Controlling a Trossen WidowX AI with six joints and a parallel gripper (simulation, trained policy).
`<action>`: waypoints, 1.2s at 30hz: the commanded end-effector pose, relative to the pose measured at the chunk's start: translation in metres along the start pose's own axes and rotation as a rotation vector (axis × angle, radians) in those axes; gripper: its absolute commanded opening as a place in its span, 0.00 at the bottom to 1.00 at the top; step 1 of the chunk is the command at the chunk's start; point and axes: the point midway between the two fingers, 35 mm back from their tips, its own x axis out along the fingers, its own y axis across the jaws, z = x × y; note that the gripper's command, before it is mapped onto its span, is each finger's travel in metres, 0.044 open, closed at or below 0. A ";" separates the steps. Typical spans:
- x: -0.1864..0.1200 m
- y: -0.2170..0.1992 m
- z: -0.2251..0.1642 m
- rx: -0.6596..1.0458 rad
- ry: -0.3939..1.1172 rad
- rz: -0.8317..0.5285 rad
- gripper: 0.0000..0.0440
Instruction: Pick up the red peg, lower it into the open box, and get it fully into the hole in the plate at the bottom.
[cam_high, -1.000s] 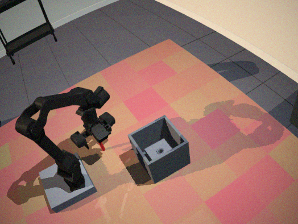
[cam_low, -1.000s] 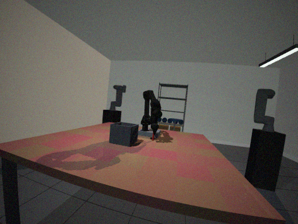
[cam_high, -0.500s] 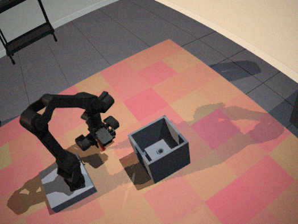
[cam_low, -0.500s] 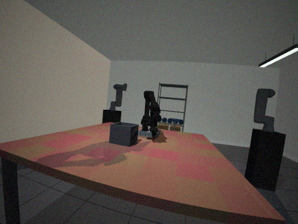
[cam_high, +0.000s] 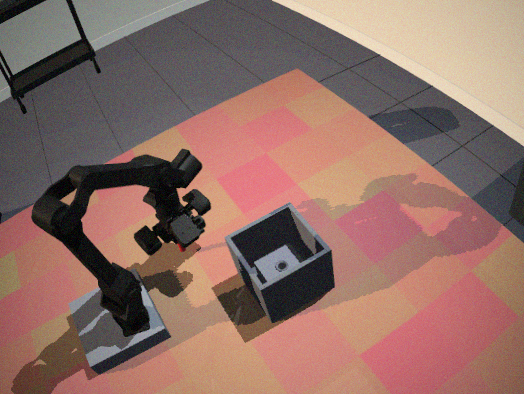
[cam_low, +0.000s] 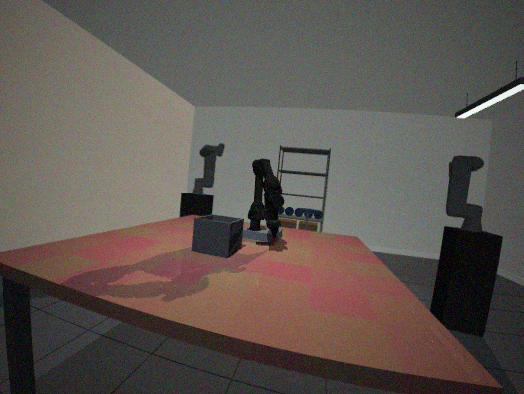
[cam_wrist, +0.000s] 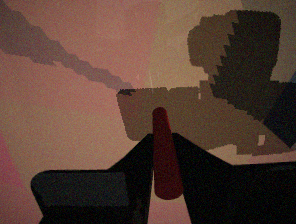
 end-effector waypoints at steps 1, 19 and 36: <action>-0.009 0.005 -0.005 0.003 0.024 0.033 0.00; -0.087 0.032 -0.004 -0.046 0.048 0.233 0.00; -0.154 0.047 0.047 -0.003 -0.084 0.359 0.00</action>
